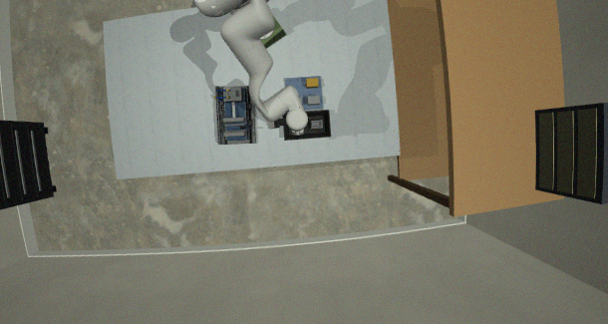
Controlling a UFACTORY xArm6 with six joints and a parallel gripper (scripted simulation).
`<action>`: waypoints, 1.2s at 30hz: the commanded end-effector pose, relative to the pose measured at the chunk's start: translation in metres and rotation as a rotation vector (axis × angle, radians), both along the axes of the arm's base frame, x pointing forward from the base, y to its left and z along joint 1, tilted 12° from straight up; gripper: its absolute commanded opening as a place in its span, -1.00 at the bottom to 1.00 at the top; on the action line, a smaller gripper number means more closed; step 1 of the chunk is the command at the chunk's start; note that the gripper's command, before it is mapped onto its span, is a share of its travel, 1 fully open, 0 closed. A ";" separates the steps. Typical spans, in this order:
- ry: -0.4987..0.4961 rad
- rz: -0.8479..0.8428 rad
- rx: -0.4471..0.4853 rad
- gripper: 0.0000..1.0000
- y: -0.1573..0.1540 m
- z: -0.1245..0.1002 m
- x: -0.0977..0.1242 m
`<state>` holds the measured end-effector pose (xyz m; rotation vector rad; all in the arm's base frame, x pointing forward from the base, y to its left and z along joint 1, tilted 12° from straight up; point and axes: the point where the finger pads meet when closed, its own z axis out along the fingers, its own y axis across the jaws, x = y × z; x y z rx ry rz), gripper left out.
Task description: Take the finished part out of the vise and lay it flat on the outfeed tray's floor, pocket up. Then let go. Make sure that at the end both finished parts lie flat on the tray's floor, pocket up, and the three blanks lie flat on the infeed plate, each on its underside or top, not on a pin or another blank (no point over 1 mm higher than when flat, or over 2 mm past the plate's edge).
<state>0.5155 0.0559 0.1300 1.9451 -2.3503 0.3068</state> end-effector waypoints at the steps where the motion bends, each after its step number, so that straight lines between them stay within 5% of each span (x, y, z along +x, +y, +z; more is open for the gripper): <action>1: -0.005 0.001 0.001 -1.00 0.001 0.002 0.001; 36: -0.005 0.001 0.001 -1.00 -0.001 -0.013 0.003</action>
